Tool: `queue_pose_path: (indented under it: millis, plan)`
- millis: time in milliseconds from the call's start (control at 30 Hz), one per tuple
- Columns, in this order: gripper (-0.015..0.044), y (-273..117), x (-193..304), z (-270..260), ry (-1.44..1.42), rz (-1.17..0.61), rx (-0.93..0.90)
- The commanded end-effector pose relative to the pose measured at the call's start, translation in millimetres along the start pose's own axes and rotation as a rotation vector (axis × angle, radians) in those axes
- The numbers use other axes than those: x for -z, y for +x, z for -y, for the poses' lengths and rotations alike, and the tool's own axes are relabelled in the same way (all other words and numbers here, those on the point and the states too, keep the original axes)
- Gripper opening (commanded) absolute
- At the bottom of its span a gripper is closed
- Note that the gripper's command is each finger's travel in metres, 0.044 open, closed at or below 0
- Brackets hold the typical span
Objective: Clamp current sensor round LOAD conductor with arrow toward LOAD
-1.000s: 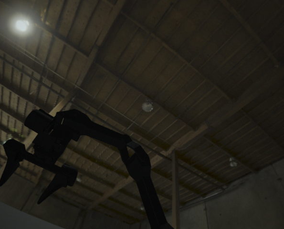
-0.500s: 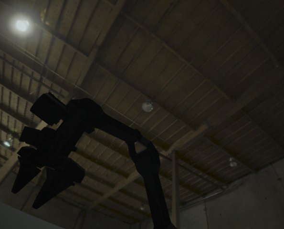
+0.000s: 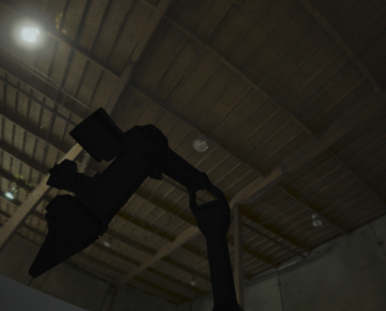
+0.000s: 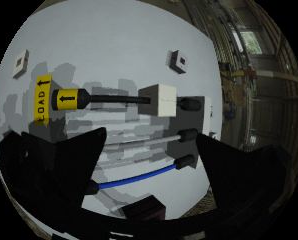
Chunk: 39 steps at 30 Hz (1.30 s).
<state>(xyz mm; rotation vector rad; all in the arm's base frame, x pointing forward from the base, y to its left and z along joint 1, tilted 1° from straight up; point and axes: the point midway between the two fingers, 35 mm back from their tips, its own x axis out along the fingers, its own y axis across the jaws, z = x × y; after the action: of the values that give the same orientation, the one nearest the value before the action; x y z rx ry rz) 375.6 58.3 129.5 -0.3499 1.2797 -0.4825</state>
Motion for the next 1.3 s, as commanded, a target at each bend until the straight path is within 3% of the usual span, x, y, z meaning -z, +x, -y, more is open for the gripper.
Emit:
queue_pose_path:
  millis: [0, 300, 1100, 1267]
  plan:
    - [0.0440, -20.9, 25.5, -22.6, 0.667, 0.269, 0.094]
    - [0.0440, -34.5, 35.5, -30.8, 1.032, 0.431, 0.029]
    - [0.0440, -33.7, 30.6, -28.8, 0.952, 0.390, 0.043]
    - [0.0440, -21.7, 22.1, -21.3, 0.672, 0.254, 0.085]
